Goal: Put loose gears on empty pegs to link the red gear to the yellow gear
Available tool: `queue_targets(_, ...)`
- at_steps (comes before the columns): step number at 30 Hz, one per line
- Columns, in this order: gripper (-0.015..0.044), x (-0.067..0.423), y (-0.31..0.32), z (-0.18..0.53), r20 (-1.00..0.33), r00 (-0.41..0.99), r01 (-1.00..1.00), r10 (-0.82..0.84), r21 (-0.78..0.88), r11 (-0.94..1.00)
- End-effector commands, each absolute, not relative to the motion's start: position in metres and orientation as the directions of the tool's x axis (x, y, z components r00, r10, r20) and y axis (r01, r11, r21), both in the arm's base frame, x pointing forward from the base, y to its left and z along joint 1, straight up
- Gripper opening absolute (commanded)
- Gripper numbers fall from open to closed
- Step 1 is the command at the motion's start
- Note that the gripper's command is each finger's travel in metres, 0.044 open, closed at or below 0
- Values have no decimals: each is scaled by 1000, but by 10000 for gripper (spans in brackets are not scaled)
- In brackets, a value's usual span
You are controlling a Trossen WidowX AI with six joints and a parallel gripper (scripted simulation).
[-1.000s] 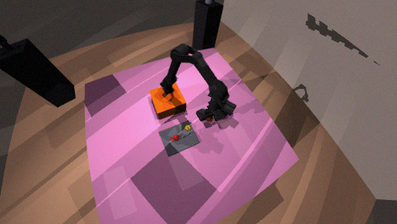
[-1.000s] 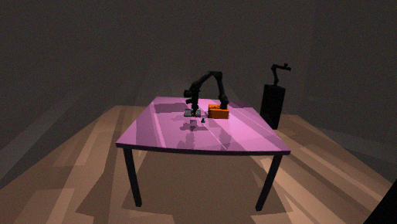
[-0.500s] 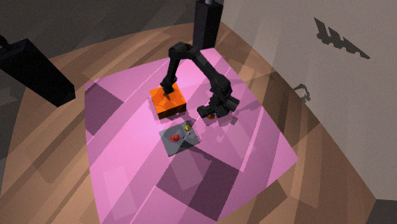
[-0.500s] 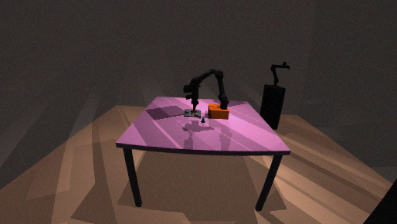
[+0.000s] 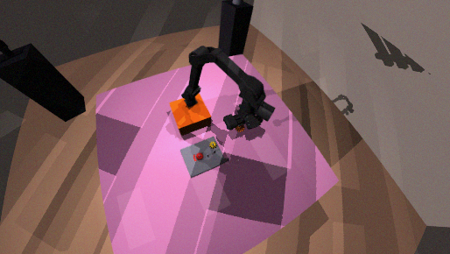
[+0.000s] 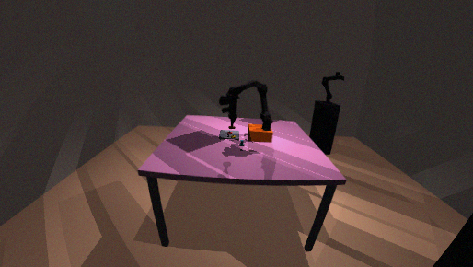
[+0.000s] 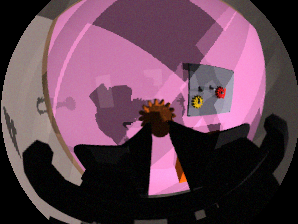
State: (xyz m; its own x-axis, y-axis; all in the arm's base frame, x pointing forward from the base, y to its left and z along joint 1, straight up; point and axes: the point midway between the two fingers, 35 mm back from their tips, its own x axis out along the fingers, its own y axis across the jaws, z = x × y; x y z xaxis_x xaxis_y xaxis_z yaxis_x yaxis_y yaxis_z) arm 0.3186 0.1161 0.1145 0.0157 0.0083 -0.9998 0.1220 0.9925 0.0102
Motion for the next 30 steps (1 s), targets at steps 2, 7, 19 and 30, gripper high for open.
queue_targets(2,0,318,115,123,-1000,19,119,6,8,993)
queue_targets(7,0,320,108,119,-1000,17,120,8,10,993)
queue_targets(19,0,329,80,106,-1000,17,120,7,9,993)
queue_targets(30,0,334,52,95,-1000,22,122,4,6,992)
